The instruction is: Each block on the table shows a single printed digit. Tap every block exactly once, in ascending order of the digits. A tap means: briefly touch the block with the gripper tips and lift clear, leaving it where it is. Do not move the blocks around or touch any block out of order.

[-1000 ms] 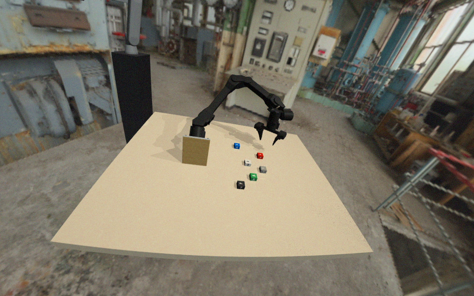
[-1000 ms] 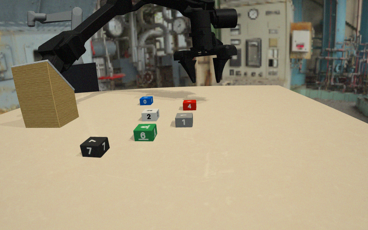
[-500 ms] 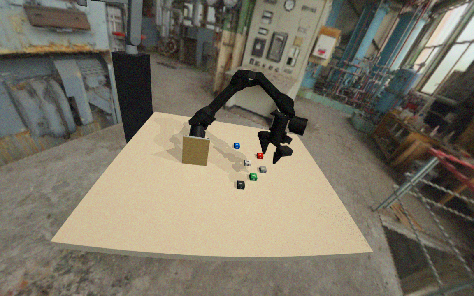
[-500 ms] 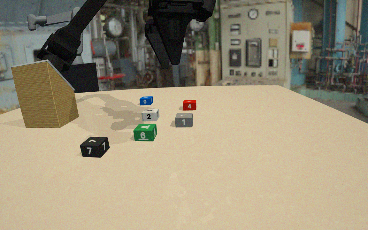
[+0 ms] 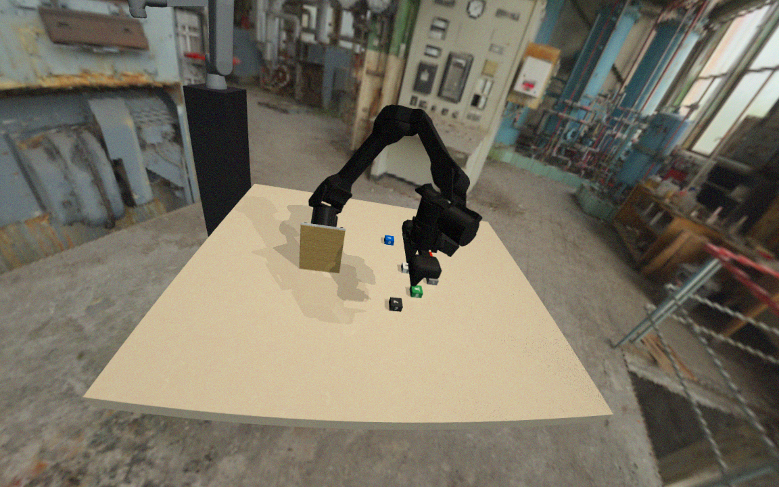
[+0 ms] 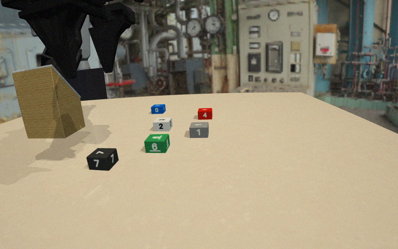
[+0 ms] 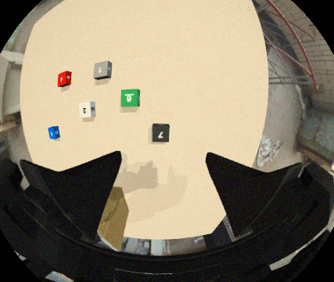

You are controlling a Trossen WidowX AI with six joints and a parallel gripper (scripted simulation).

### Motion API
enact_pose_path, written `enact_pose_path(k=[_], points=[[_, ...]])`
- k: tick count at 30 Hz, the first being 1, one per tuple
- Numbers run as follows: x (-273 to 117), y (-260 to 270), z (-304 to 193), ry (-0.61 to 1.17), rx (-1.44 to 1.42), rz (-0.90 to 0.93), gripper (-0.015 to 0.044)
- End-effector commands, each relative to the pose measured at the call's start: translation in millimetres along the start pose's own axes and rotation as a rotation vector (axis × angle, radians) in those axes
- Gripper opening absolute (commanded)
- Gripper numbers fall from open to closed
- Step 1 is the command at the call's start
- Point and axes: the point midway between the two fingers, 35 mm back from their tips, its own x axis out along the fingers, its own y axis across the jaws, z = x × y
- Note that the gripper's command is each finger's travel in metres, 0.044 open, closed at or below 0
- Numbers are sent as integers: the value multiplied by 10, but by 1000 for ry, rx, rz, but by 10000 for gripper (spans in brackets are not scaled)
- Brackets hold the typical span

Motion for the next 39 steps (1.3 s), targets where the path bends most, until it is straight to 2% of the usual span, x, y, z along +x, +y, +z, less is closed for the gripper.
enact_pose_path(k=[1,12,18,39], points=[[6,-4,-25,7,1,2,400],[4,18,-2,7,1,1,400],[12,609,497,5,0,7,400],[12,609,497,5,0,7,400]])
